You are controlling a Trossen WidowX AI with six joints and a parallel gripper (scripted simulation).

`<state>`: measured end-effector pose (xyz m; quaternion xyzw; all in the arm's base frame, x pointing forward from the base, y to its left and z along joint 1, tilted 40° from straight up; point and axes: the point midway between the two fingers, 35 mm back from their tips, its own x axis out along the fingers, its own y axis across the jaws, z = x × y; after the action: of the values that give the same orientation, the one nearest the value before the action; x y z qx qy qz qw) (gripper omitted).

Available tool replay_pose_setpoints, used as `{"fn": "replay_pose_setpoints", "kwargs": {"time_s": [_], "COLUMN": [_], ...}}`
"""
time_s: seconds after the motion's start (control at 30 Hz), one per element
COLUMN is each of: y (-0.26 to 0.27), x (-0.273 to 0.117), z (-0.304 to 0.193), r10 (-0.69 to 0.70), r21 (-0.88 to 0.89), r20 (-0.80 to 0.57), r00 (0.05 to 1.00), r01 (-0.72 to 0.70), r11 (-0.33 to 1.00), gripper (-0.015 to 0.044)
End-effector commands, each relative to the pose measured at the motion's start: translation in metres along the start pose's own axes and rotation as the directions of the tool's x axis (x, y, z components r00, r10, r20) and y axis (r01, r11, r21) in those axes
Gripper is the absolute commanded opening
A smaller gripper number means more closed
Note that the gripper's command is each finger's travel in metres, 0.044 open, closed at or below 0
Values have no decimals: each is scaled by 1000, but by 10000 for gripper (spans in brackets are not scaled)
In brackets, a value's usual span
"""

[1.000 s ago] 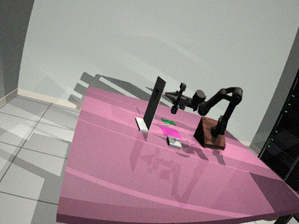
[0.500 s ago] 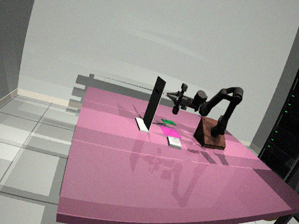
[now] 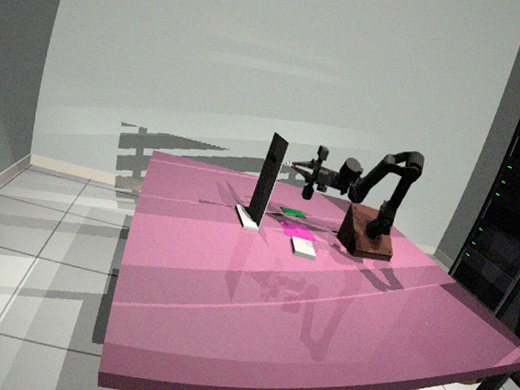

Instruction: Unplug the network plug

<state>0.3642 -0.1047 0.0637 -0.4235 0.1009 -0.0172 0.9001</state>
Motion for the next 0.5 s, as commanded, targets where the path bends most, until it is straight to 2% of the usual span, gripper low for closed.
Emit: {"fn": "replay_pose_setpoints", "kwargs": {"time_s": [0.0, 0.47], "y": [1, 1], "x": [-4, -12], "z": [-1, -4], "r10": [2, 3], "r21": [-4, -4], "r20": [2, 2], "r00": [1000, 1000], "r01": [-2, -3], "r11": [1000, 1000], "gripper": [0, 0]}}
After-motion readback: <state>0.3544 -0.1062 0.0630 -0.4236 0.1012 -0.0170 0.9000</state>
